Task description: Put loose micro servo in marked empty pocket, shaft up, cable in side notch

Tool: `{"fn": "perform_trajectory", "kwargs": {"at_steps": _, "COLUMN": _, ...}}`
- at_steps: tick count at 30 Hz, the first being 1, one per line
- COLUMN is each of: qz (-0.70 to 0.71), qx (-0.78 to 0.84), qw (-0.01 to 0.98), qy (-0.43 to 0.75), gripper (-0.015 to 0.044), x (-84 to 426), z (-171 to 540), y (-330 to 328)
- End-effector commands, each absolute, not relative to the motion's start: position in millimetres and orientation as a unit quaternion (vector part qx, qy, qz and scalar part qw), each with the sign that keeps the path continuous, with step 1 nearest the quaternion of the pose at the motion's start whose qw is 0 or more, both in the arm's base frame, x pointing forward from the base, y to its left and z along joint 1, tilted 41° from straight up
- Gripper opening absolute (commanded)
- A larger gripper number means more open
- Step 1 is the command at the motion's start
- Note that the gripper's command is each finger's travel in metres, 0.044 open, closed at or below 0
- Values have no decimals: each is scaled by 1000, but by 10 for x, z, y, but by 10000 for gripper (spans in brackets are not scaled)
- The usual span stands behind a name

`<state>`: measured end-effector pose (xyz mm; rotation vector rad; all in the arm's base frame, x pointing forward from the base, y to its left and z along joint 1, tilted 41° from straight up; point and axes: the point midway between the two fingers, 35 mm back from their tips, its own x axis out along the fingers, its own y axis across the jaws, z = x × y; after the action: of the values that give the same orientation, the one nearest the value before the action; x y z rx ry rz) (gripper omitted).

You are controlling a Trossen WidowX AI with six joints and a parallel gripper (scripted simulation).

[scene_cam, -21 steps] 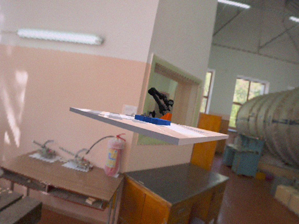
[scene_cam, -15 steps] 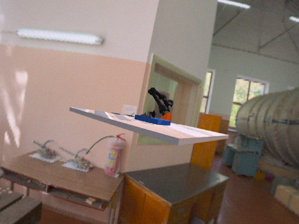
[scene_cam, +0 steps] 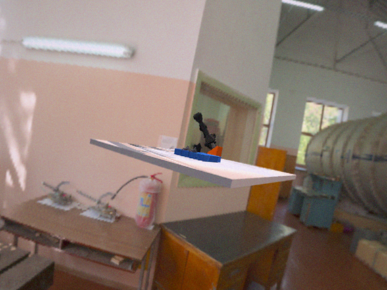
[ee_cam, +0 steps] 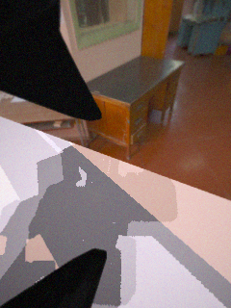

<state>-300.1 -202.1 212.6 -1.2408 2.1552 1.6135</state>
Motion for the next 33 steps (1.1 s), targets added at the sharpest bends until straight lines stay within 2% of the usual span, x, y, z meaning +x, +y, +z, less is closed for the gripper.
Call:
{"fn": "perform_trajectory", "kwargs": {"at_steps": 1, "qz": 560, "qx": -445, "qw": 59, "qy": 696, "gripper": 440, "x": -2786, "z": 2179, "y": -2268}}
{"fn": "perform_trajectory", "kwargs": {"at_steps": 19, "qz": 603, "qx": -570, "qw": -123, "qy": 544, "gripper": 440, "x": -1444, "z": 2410, "y": -3232}}
{"fn": "perform_trajectory", "kwargs": {"at_steps": 31, "qz": 613, "qx": -623, "qw": -255, "qy": 413, "gripper": 440, "x": -375, "z": 2483, "y": -3410}}
{"fn": "perform_trajectory", "kwargs": {"at_steps": 33, "qz": 615, "qx": -616, "qw": -260, "qy": 417, "gripper": 440, "x": -339, "z": 2520, "y": -3404}}
